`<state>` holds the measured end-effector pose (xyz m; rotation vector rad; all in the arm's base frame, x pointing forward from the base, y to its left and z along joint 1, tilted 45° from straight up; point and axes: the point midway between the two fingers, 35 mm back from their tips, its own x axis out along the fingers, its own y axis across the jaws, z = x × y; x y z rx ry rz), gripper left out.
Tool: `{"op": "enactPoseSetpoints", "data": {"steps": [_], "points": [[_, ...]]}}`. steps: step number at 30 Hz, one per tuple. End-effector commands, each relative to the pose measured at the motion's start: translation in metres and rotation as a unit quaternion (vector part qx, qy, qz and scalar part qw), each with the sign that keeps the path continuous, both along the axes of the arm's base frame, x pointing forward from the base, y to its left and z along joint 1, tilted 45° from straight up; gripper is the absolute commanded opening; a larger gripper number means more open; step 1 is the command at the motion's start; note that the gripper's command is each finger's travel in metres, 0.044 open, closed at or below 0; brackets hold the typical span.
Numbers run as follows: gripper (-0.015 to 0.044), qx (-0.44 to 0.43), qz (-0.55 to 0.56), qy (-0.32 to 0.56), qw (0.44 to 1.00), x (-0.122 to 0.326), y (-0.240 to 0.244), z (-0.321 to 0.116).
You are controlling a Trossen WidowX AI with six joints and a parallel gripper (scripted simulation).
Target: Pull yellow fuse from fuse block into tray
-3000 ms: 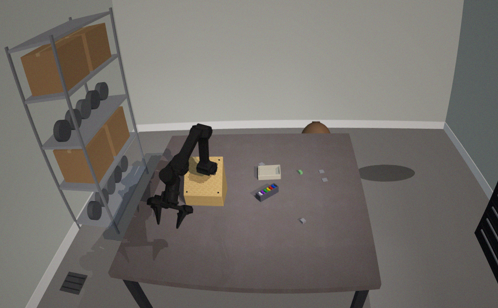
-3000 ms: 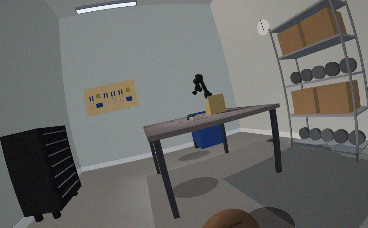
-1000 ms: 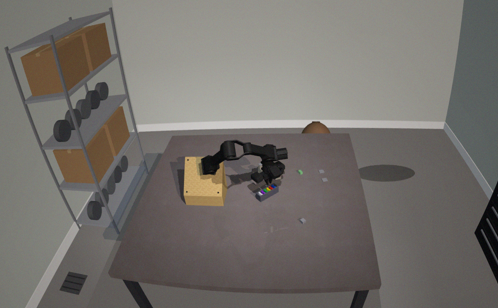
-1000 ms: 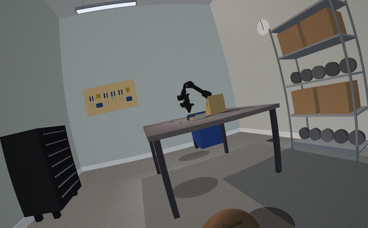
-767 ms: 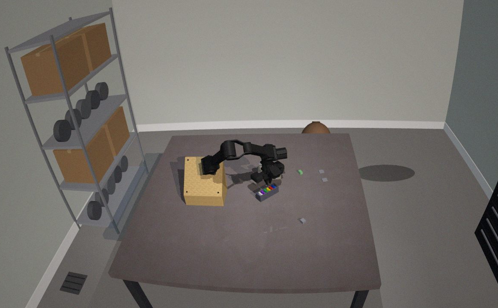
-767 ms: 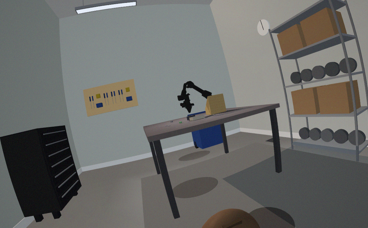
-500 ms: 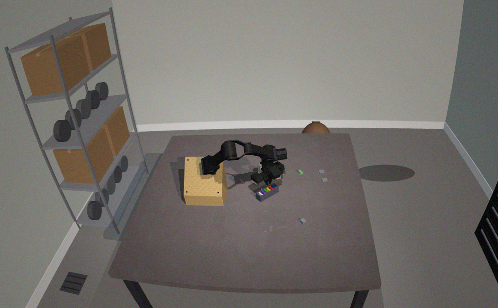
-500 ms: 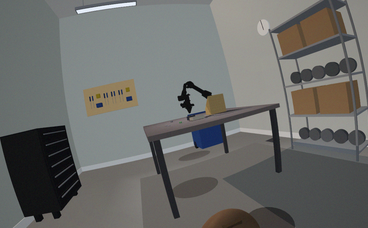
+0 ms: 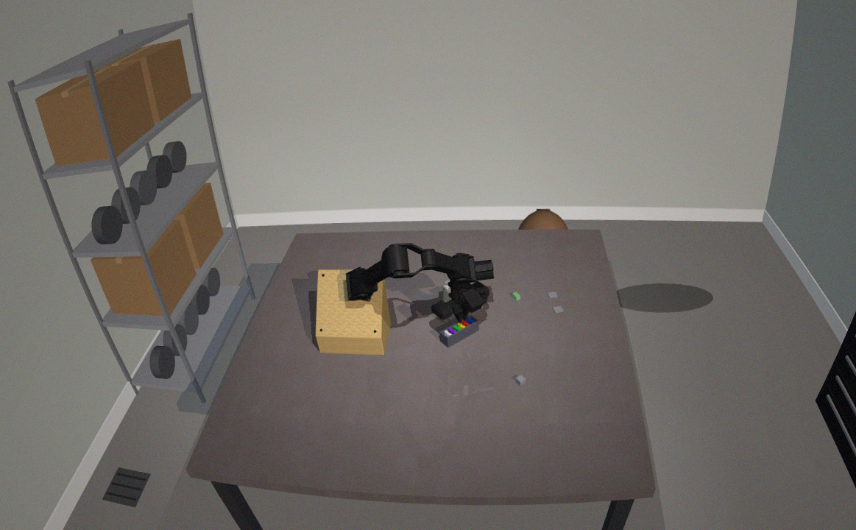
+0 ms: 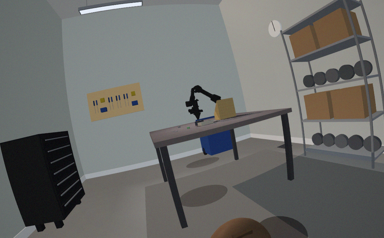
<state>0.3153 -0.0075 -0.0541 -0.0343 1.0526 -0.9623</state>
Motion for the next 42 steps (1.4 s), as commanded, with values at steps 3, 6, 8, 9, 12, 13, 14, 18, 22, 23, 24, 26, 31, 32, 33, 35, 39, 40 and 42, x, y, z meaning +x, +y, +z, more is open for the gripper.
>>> {"op": "enactPoseSetpoints", "data": {"steps": [3,6,8,9,12,13,14,18,22,23,24,26,31,32,33,35,39,40,42], "points": [[0.0068,-0.004,0.000,0.005,1.000,-0.001,-0.006,-0.006],[0.0068,-0.004,0.000,0.005,1.000,-0.001,-0.008,-0.008],[0.0068,-0.004,0.000,0.005,1.000,-0.001,-0.009,-0.009],[0.0068,-0.004,0.000,0.005,1.000,-0.001,-0.009,-0.009],[0.0068,-0.004,0.000,0.005,1.000,-0.001,-0.009,-0.009],[0.0068,-0.004,0.000,0.005,1.000,-0.001,-0.009,-0.009],[0.0068,-0.004,0.000,0.005,1.000,-0.001,-0.009,-0.009],[0.0068,-0.004,0.000,0.005,1.000,-0.001,-0.009,-0.009],[0.0068,-0.004,0.000,0.005,1.000,0.000,-0.010,-0.010],[0.0068,-0.004,0.000,0.005,1.000,0.000,-0.010,-0.010],[0.0068,-0.004,0.000,0.005,1.000,0.000,-0.011,-0.011],[0.0068,-0.004,0.000,0.005,1.000,0.000,-0.012,-0.012],[0.0068,-0.004,0.000,0.005,1.000,0.001,-0.015,-0.015],[0.0068,-0.004,0.000,0.005,1.000,0.001,-0.016,-0.016],[0.0068,-0.004,0.000,0.005,1.000,0.001,-0.016,-0.016],[0.0068,-0.004,0.000,0.005,1.000,0.001,-0.016,-0.016],[0.0068,-0.004,0.000,0.005,1.000,0.001,-0.016,-0.016],[0.0068,-0.004,0.000,0.005,1.000,0.001,-0.016,-0.016],[0.0061,-0.002,-0.001,0.003,1.000,0.001,-0.015,-0.015]]}}
